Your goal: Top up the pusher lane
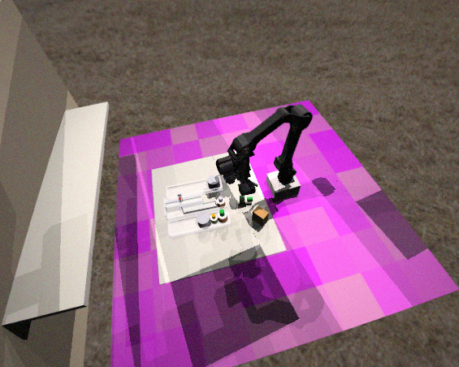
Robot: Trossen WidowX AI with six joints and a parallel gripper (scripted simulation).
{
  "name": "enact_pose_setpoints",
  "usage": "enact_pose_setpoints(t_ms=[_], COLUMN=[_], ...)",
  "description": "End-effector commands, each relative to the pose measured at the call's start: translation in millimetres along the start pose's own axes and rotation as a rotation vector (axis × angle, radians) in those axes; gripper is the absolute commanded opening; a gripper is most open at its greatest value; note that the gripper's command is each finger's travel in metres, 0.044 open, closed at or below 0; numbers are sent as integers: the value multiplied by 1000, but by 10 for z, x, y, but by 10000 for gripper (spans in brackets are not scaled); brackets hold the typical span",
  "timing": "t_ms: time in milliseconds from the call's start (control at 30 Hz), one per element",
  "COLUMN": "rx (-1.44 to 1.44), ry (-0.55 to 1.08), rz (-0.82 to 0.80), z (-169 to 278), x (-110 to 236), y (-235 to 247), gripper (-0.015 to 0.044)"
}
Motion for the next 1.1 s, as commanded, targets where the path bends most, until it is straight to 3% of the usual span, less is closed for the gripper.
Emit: enact_pose_setpoints(t_ms=[0,433,1067], rx=[-6,-25,-26], ry=[-1,-5,-5], rz=[-4,-4,-4], z=[-165,-630,-652], x=[-64,-348,-596], y=[-8,-52,-53], gripper=[0,0,0])
Point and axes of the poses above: the point midway between the two fingers, 35 mm back from their tips, its own x axis back along the fingers, its own y axis across the jaws, z = x × y, the point moved 10 cm from there along x, back along the fingers, and after that the axes turned 3 degrees about x, right-handed, at the moved point
